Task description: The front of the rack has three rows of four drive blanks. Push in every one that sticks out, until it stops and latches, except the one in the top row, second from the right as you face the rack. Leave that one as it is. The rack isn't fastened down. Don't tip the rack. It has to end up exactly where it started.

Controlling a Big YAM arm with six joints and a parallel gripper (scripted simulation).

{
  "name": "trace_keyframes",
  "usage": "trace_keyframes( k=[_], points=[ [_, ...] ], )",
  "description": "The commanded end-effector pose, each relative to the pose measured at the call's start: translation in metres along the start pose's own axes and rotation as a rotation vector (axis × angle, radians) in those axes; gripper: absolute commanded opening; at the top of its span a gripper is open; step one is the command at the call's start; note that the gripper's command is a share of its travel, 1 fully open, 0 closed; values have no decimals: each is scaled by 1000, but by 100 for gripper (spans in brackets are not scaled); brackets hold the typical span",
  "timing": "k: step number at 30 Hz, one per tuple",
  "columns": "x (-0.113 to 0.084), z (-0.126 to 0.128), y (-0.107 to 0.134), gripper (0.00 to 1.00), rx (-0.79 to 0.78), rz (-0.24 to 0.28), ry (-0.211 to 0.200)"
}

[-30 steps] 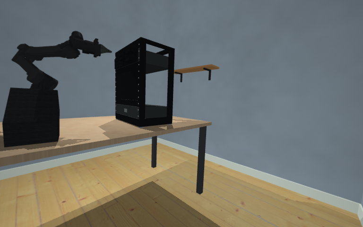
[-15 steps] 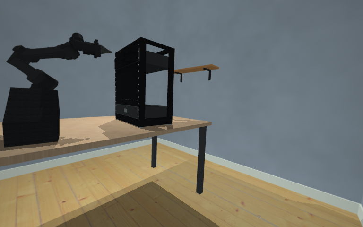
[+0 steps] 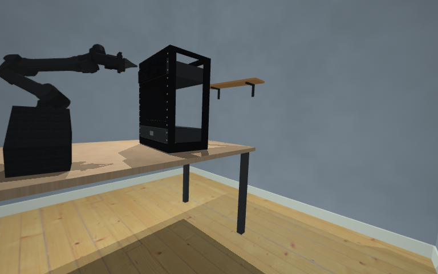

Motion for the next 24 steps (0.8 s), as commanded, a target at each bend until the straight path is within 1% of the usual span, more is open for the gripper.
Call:
trace_keyframes(
  k=[1,3,5,8,9,21,23,24],
  points=[
    [42,-17,-19,0,-41,-58,6],
    [56,-16,-19,0,-40,-59,7],
    [61,-16,-19,0,-39,-59,7],
    [61,-16,-19,0,-39,-59,7],
    [48,-11,-7,0,-26,-29,12],
    [49,-8,-6,0,-22,-28,6],
    [55,-12,-9,0,-26,-37,6],
    [55,-12,-9,0,-26,-37,6]
  ],
)
Point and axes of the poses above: the point where the finger pads meet when closed, its own x axis out along the fingers, its own z axis across the jaws, y = z × x, the point moved 5 cm from there along -x, back along the fingers, and after that the axes turned 1 degree about x, right-handed, at the moved point
